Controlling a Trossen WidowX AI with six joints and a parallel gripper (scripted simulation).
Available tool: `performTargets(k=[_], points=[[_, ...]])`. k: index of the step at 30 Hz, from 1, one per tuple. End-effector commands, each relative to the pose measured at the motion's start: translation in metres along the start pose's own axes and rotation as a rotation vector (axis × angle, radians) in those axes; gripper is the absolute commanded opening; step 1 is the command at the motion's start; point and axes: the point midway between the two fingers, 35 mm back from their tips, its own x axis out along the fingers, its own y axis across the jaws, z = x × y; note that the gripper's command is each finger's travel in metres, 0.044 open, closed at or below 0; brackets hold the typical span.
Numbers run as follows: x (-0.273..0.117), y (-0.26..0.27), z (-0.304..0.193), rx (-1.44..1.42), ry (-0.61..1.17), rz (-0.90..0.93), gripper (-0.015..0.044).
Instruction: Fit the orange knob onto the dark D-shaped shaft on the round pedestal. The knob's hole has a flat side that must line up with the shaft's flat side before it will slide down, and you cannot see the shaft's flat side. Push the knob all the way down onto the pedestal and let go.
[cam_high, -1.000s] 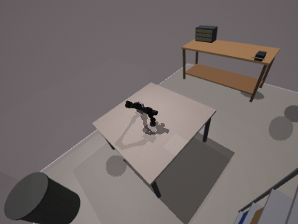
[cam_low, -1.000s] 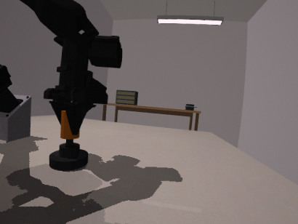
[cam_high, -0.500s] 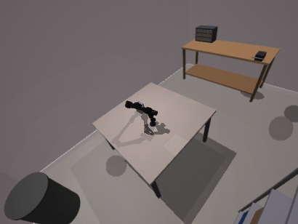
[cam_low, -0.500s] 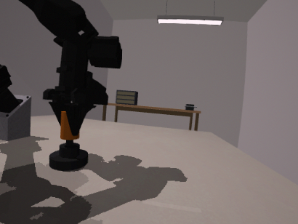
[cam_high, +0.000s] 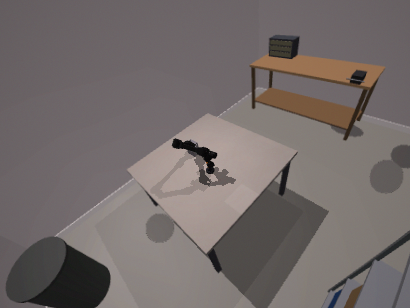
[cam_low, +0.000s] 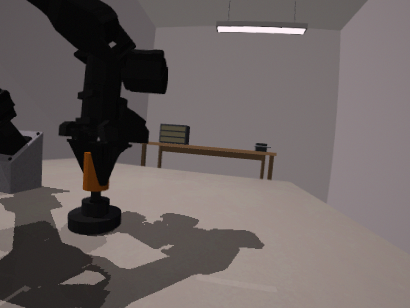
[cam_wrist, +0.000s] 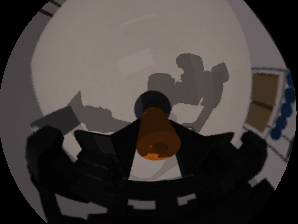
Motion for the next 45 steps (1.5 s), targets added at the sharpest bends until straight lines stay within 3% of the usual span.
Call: performTargets(k=[1,8,45], points=[[-0.0024,-0.0012,0.0002,-0.021,-0.001,-0.003,0.0000],[-0.0003,-0.0014,0.0000,-0.205,-0.001,-0.003,0.0000],[-0.0024,-0.0015,0.0001,-0.282,0.000,-0.003,0.0000]])
